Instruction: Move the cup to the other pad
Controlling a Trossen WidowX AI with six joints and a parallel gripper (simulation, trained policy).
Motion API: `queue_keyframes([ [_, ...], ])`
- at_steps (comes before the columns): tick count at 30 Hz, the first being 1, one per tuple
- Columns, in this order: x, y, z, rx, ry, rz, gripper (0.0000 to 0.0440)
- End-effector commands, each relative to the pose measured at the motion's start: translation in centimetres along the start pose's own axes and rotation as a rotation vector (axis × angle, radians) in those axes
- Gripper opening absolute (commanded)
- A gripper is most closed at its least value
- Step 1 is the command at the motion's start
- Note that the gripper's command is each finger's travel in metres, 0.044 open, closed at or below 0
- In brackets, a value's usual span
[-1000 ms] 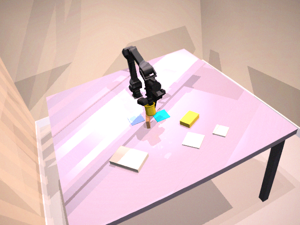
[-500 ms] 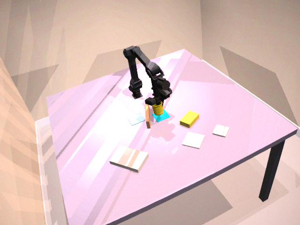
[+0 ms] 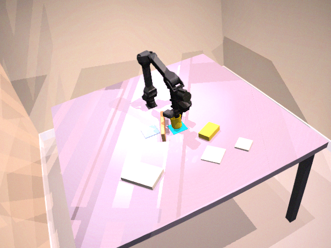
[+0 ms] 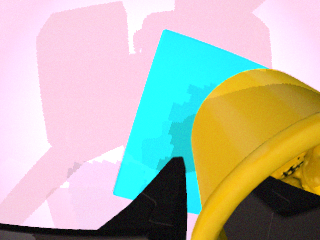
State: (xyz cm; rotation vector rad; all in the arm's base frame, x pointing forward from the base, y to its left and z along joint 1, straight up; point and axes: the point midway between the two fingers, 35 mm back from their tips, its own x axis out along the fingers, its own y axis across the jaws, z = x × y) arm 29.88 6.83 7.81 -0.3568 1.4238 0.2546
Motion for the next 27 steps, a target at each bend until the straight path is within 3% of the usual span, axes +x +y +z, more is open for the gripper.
queue_keyframes([
  [1,0.6,0.1,-0.4,0.008,0.007,-0.004,0.004],
  [6,1.0,0.1,-0.5,0.02,-0.005,-0.003,0.0068],
  [11,0.4,0.0,0.1,0.039,-0.053,0.005,0.0147],
  [27,-2.8,0.1,-0.5,0.076,-0.142,0.047,0.0189],
])
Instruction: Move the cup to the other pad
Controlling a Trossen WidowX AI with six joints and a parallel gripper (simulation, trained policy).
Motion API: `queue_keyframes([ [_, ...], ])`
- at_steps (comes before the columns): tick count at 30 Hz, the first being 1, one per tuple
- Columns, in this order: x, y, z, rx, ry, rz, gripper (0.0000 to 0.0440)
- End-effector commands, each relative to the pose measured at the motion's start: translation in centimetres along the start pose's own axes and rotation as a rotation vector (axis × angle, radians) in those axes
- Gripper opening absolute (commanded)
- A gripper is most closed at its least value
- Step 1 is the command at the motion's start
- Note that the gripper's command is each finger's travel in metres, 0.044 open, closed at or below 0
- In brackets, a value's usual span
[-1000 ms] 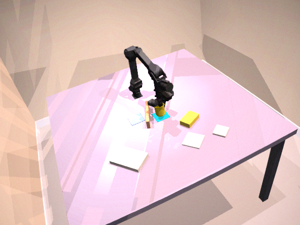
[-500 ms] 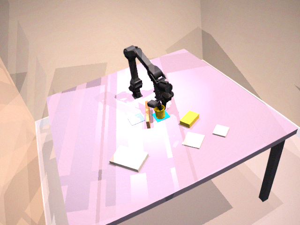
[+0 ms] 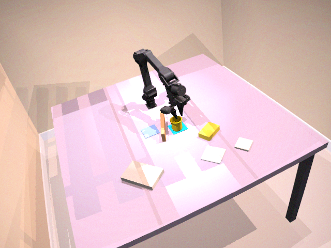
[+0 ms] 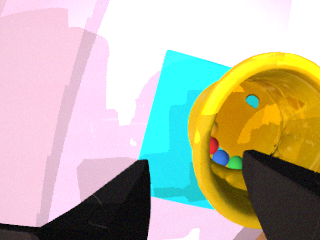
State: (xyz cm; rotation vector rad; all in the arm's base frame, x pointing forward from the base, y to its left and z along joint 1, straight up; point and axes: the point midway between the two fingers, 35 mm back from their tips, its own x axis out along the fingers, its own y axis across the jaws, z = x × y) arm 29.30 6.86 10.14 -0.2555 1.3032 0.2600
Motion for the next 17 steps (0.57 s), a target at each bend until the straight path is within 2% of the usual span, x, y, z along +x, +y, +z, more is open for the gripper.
queue_keyframes([
  [1,-0.7,0.0,-0.2,0.017,-0.013,0.009,0.0194],
  [7,-2.4,-0.1,0.0,0.038,-0.06,0.015,0.0221],
  [10,-3.4,-0.2,0.2,0.047,-0.085,0.014,0.0253],
  [17,-5.6,-0.9,0.9,0.083,-0.135,0.01,0.0422],
])
